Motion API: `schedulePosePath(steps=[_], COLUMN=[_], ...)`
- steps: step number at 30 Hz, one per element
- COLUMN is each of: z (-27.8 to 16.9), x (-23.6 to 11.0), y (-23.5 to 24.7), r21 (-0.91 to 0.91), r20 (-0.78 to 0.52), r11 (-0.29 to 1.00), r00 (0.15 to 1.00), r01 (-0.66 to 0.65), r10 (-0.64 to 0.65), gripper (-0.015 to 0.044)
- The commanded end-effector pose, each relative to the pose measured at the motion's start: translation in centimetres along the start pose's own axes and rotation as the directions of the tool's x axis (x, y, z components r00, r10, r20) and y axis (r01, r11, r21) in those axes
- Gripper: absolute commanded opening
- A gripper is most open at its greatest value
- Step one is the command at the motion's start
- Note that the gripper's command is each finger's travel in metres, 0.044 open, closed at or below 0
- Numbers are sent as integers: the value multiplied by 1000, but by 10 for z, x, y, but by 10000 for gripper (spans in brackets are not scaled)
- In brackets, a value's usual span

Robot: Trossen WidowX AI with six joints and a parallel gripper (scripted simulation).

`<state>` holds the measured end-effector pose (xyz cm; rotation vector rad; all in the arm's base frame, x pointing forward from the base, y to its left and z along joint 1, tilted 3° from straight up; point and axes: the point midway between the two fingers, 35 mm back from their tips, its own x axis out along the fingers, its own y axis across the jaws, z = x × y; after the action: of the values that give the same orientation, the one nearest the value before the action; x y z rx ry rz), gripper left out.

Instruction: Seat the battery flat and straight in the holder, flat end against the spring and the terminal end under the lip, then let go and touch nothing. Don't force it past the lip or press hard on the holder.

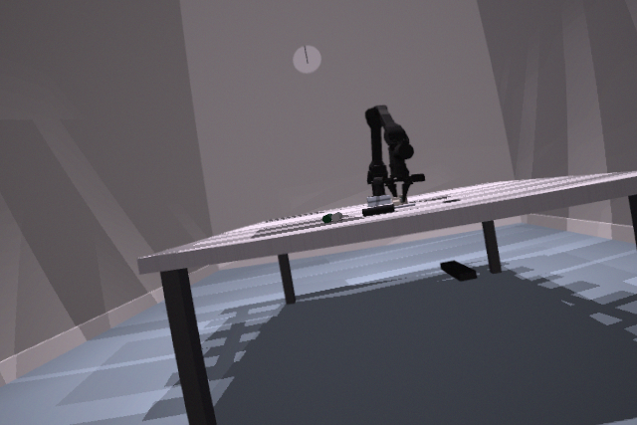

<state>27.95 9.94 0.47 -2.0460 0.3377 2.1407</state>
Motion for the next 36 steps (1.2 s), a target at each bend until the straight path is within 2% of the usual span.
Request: schedulePosePath(steps=[1, 15, 17, 25, 36], z=[0, 0, 1, 2, 2], x=[0, -15, -18, -87, -88], y=[0, 2, 2, 9, 10], r21=[3, 0, 2, 0, 0], r20=[2, 0, 4, 0, 0], r11=[1000, 1000, 1000, 1000, 1000], r00=[1000, 1000, 1000, 1000, 1000], r01=[1, 0, -2, -1, -1], r10=[-1, 0, 2, 1, 1], gripper=[175, 175, 227, 437, 440])
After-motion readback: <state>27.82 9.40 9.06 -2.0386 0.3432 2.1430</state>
